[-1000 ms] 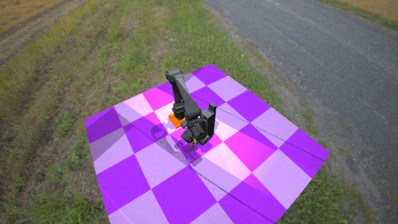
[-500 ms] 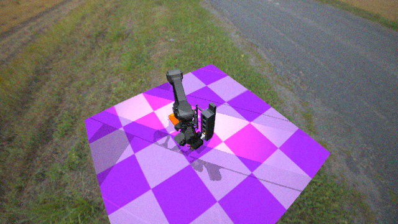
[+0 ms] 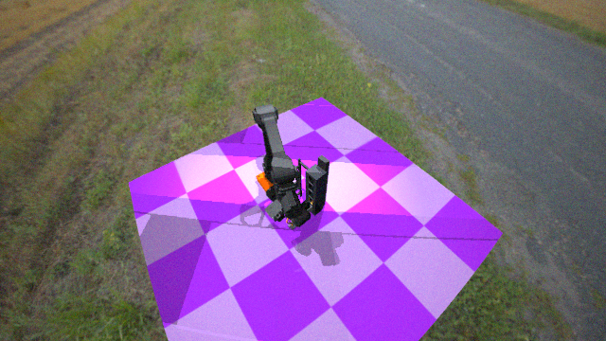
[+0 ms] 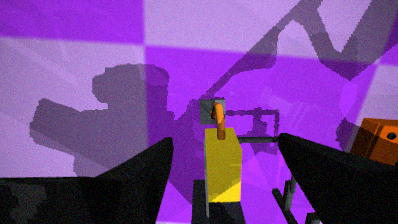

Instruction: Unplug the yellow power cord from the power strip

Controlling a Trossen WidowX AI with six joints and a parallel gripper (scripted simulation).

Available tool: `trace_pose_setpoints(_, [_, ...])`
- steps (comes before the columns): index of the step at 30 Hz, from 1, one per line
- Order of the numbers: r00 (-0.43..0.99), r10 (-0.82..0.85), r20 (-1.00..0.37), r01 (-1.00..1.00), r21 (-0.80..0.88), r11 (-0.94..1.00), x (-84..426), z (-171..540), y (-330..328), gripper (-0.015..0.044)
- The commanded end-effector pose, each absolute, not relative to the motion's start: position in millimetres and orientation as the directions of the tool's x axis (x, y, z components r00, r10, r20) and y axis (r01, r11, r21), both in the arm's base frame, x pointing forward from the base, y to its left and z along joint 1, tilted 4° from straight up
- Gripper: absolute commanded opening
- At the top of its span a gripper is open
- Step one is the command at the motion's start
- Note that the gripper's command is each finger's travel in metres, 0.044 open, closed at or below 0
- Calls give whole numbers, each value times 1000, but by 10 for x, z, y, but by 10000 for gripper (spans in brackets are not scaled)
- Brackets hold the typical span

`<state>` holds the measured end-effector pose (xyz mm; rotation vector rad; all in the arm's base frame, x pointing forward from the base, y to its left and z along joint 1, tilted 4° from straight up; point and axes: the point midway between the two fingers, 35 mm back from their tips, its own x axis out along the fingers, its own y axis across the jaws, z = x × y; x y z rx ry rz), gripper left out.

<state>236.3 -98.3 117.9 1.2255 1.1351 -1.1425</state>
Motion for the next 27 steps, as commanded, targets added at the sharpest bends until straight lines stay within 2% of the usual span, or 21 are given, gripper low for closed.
trace_pose_setpoints(1, [90,-23,-996,996,89,14,2376,1223,-1158,440])
trace_pose_setpoints(6, [90,-27,-996,996,89,14,2356,1313,-1567,440])
trace_pose_setpoints(27, [90,-27,-996,996,89,14,2356,1313,-1567,440])
